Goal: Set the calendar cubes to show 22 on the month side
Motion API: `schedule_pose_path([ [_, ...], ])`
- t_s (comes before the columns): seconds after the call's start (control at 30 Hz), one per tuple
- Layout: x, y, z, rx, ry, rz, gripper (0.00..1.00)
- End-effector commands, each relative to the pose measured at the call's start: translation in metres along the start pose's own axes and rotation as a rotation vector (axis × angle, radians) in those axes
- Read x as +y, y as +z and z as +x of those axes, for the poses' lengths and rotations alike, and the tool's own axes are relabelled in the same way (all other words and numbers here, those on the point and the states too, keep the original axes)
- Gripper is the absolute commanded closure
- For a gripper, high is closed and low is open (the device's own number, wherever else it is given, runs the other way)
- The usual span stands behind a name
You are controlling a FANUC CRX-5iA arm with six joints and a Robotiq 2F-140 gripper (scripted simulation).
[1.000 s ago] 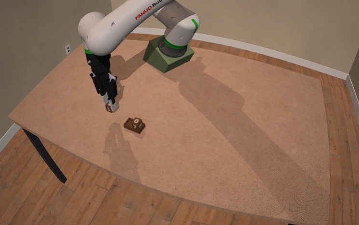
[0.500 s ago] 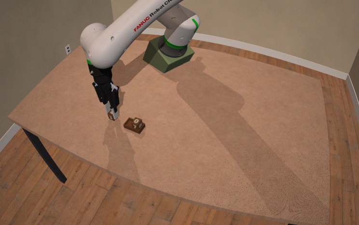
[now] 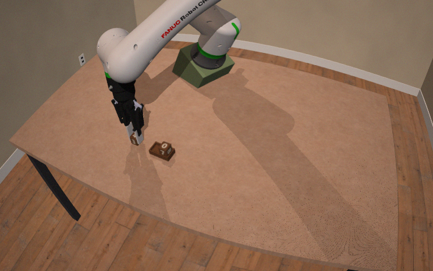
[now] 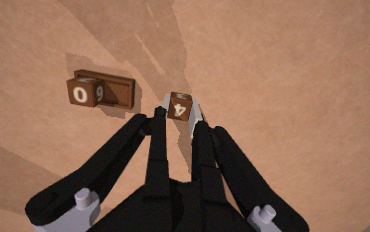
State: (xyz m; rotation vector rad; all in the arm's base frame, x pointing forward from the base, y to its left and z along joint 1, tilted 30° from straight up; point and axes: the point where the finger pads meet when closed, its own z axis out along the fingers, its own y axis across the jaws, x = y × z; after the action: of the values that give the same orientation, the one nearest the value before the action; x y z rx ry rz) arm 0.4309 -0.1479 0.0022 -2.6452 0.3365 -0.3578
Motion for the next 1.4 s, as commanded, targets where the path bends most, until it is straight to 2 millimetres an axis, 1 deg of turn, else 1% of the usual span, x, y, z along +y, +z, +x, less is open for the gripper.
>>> schedule_pose_path([
  [0.0,0.0001,-0.0002,0.0001,0.000,0.000,0.000,0.83],
  [1.37,0.0001,0.0033,0.0001,0.000,0.000,0.000,0.83],
])
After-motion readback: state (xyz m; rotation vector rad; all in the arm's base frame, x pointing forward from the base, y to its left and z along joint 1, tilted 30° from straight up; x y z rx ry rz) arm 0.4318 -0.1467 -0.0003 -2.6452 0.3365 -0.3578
